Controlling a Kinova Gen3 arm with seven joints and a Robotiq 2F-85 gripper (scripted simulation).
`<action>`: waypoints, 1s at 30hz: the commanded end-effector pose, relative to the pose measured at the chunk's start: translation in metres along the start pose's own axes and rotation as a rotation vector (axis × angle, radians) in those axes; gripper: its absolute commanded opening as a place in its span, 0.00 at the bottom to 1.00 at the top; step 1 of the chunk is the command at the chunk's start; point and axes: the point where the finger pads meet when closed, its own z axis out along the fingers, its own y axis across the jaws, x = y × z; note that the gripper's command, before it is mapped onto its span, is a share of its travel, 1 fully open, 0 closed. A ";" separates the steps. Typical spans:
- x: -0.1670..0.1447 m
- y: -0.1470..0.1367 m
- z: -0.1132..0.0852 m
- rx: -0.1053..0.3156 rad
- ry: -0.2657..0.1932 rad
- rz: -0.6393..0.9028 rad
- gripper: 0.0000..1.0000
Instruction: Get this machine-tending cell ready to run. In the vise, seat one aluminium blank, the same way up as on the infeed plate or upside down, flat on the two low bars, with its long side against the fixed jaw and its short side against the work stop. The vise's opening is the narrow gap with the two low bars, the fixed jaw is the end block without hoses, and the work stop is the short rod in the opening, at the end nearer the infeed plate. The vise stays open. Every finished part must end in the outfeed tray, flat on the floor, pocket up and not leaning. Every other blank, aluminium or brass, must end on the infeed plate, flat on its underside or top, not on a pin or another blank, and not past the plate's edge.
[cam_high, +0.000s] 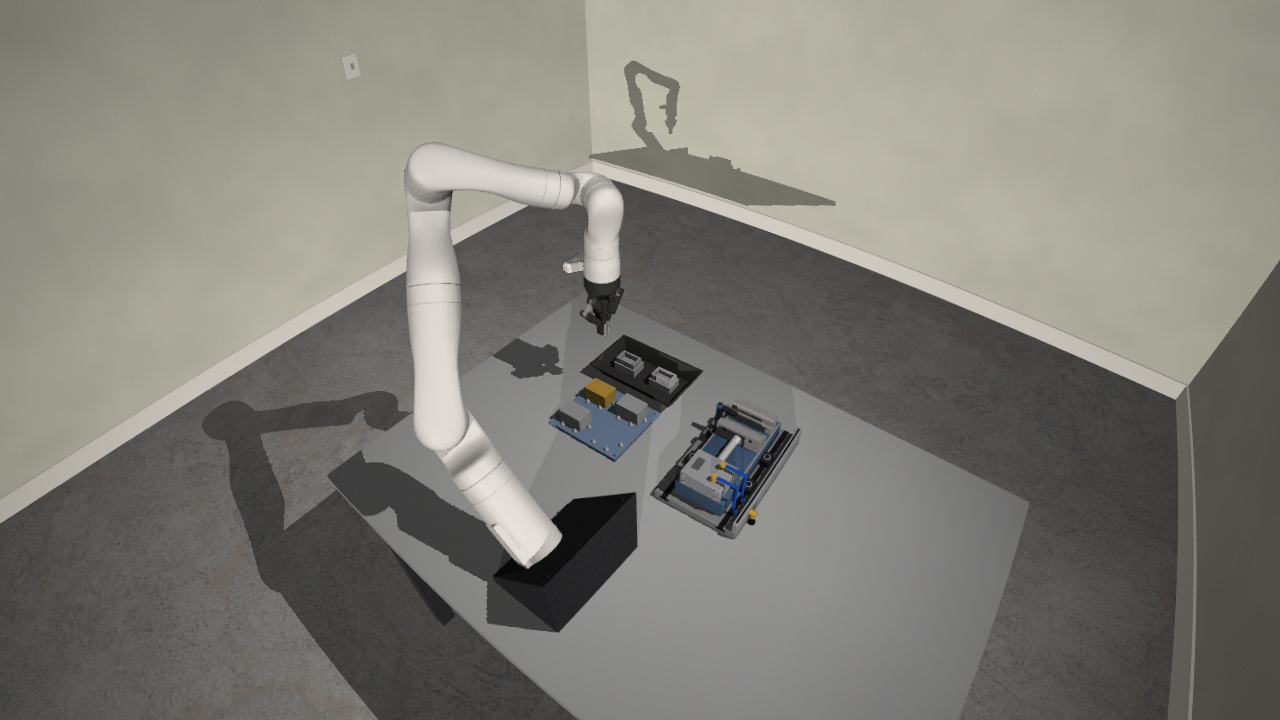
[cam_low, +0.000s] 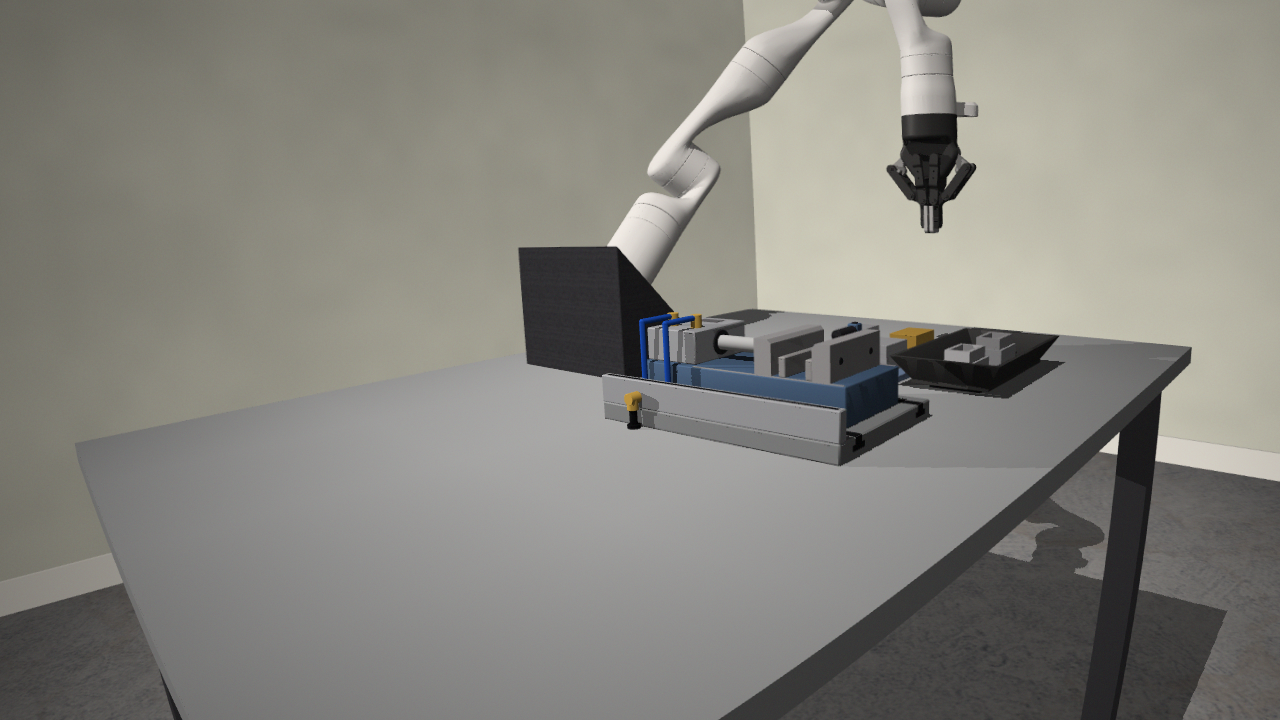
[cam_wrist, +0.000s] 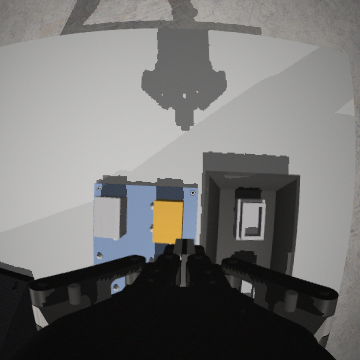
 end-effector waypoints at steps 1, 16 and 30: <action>0.002 -0.032 -0.009 -0.019 -0.010 0.007 0.00; 0.000 -0.117 0.004 -0.016 -0.025 0.026 0.00; 0.000 -0.117 0.004 -0.016 -0.025 0.026 0.67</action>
